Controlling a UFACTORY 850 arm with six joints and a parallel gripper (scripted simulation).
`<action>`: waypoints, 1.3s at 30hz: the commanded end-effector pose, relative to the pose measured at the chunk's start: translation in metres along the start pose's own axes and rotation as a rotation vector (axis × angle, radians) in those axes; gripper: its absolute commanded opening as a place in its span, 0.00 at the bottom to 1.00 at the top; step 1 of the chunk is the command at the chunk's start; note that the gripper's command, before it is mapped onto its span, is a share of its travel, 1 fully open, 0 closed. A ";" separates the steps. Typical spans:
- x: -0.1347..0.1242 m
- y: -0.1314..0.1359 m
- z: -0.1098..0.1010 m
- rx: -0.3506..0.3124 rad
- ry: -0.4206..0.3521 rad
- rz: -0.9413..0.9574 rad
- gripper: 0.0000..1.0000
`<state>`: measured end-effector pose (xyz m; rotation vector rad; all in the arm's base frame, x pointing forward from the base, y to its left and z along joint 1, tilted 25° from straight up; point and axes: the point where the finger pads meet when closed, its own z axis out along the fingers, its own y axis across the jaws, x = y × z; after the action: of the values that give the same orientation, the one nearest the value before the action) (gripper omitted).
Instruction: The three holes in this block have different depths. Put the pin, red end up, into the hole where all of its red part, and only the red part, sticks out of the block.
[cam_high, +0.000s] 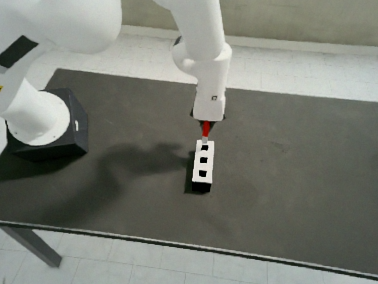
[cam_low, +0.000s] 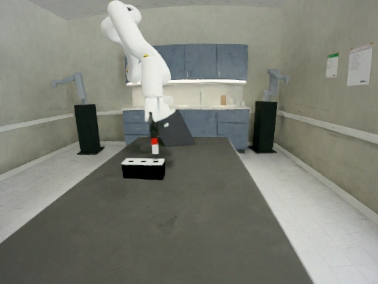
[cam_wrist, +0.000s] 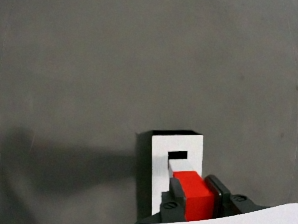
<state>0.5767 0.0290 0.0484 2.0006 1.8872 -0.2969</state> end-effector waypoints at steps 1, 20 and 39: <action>0.001 0.004 0.006 -0.009 -0.003 0.002 0.00; 0.001 0.004 0.025 -0.009 -0.003 0.002 0.00; 0.001 0.005 0.025 -0.009 -0.003 0.002 0.00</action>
<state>0.5830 0.0189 0.0255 1.9953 1.8824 -0.2923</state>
